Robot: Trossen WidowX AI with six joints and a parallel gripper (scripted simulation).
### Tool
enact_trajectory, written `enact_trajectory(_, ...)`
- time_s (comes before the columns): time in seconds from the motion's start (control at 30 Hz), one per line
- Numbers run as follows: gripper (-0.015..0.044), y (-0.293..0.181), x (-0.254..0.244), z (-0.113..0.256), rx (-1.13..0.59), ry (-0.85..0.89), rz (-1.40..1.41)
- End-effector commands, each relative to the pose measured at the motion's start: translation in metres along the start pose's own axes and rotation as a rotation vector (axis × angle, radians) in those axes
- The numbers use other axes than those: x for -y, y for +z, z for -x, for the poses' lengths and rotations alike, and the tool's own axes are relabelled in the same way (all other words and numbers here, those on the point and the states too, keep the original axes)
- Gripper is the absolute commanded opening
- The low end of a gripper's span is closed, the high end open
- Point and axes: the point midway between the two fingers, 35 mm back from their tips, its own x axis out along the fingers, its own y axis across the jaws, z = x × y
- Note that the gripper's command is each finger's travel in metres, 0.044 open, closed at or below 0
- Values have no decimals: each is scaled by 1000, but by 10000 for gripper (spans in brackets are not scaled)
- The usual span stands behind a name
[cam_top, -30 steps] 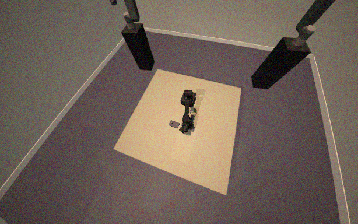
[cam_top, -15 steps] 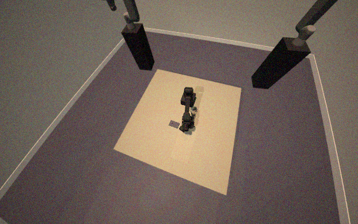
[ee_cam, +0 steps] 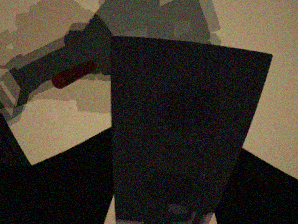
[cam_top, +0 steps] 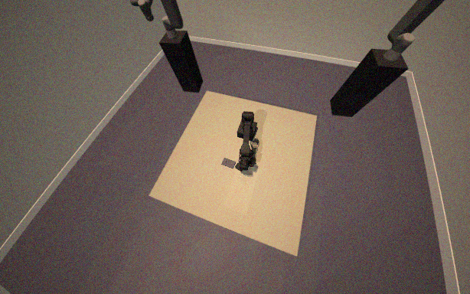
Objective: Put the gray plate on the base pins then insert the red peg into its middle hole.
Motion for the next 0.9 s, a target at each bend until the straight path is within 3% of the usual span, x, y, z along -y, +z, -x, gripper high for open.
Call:
enact_trajectory(0.0,0,2,1,8,11,-15,-3)
enact_trajectory(0.87,0,-61,36,-29,4,-17,99)
